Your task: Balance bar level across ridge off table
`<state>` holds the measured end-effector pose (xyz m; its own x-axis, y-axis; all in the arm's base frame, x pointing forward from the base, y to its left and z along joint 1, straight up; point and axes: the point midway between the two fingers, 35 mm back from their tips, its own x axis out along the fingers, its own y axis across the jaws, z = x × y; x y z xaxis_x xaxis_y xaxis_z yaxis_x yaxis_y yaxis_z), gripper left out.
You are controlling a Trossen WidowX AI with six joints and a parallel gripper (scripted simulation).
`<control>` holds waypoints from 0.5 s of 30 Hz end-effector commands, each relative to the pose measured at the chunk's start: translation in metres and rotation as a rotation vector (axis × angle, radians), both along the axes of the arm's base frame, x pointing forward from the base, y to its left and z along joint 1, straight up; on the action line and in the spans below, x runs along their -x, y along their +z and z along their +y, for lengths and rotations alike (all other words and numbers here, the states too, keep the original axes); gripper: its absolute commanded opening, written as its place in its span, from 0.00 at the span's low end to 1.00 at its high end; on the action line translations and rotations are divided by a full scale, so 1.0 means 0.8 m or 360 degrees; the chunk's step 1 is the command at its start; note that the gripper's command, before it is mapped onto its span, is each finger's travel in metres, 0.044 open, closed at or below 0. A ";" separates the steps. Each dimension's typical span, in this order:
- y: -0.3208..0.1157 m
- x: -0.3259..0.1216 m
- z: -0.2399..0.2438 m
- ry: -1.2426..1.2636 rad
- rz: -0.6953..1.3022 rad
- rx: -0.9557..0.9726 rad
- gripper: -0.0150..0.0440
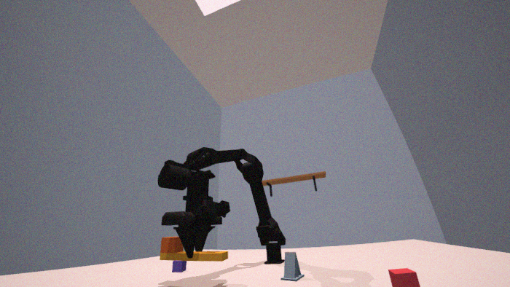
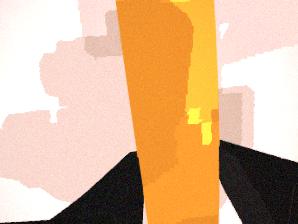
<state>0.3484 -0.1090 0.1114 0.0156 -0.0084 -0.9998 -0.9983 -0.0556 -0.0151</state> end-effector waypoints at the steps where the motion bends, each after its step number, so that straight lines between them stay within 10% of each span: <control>1: 0.021 -0.001 0.000 0.0003 -0.0029 0.0005 0.25; 15: 0.064 0.006 0.002 0.0004 -0.0029 0.0004 0.25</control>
